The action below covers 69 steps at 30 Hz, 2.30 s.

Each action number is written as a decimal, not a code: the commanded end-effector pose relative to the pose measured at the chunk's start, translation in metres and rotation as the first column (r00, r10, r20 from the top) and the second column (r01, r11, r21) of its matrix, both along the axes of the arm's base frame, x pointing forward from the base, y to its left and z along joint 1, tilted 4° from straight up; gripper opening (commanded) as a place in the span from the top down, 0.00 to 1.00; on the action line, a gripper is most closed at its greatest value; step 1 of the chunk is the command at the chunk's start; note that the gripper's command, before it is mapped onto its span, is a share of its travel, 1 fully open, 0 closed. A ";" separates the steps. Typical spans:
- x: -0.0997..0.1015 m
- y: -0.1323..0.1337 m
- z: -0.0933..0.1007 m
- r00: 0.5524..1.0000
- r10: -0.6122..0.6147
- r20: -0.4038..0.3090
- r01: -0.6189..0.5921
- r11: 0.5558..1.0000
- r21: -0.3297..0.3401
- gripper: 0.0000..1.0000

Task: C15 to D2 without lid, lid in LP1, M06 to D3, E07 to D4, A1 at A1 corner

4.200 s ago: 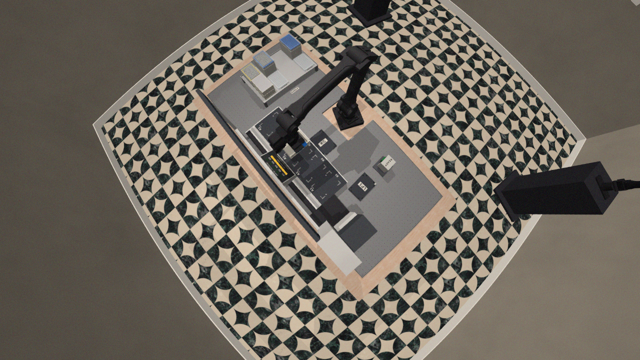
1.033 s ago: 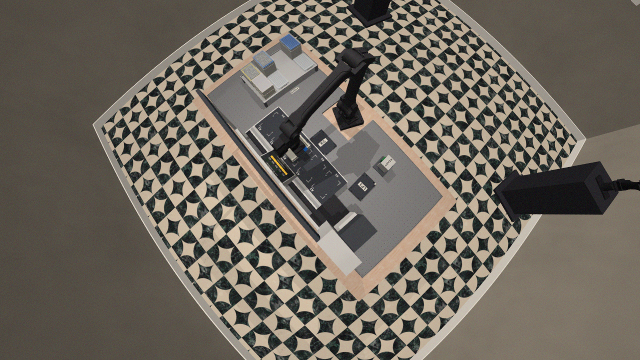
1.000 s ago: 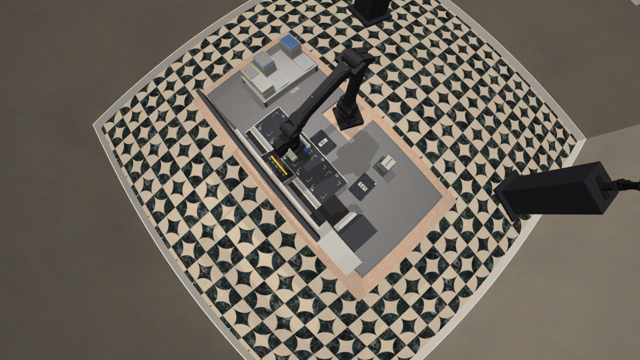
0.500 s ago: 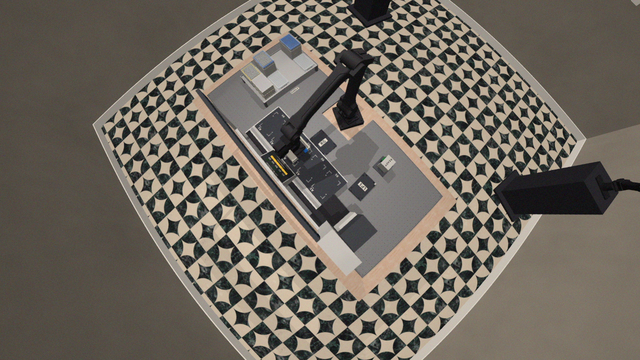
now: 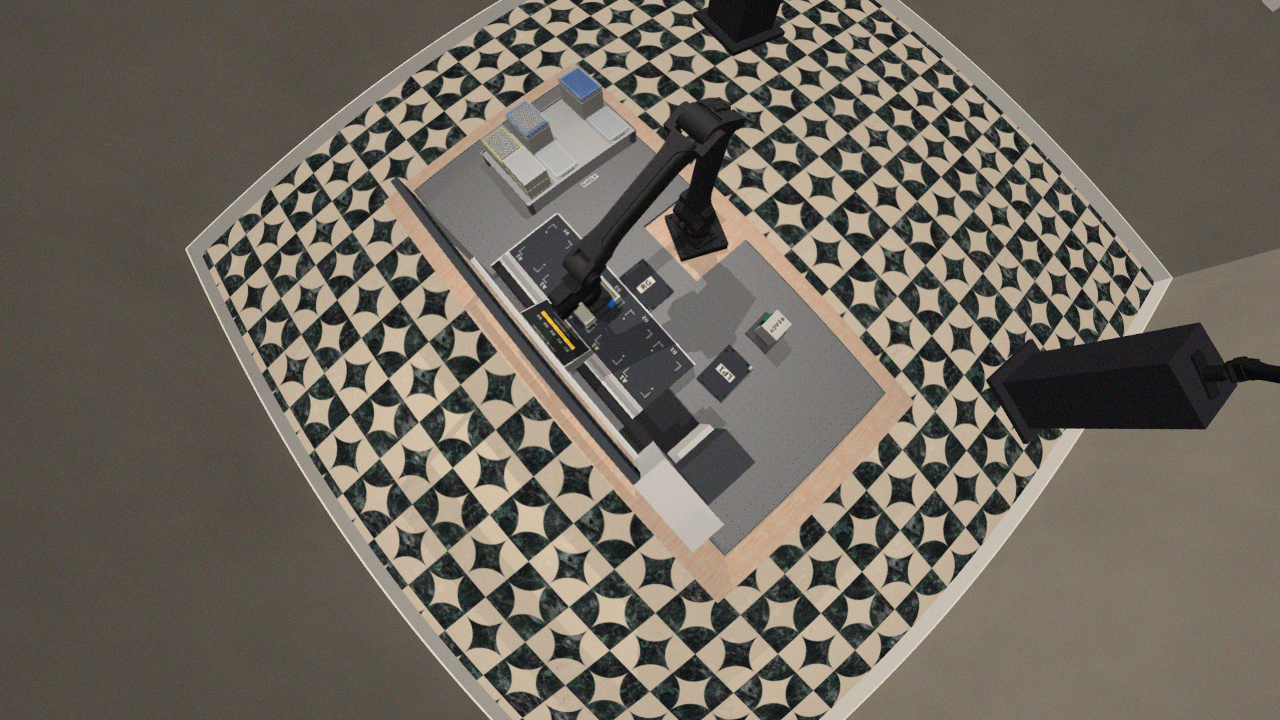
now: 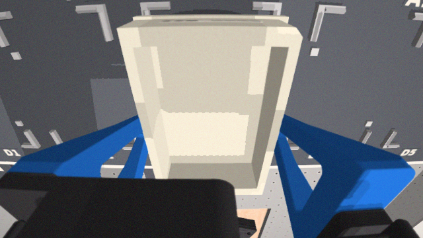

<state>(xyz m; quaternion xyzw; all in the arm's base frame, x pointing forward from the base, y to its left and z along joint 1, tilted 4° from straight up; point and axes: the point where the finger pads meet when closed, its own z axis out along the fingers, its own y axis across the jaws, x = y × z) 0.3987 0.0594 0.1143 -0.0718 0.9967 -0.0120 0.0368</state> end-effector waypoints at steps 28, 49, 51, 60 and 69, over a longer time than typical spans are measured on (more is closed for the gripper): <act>0.016 0.000 -0.006 0.999 -0.003 0.043 0.002 1.000 0.007 1.00; 0.015 0.000 -0.006 0.999 -0.003 0.043 0.002 1.000 0.007 1.00; 0.006 -0.006 -0.013 1.000 -0.009 0.026 0.009 1.000 0.004 1.00; 0.015 0.000 -0.006 0.999 -0.003 0.043 0.002 1.000 0.007 1.00; 0.015 0.000 -0.006 0.999 -0.003 0.043 0.002 1.000 0.007 1.00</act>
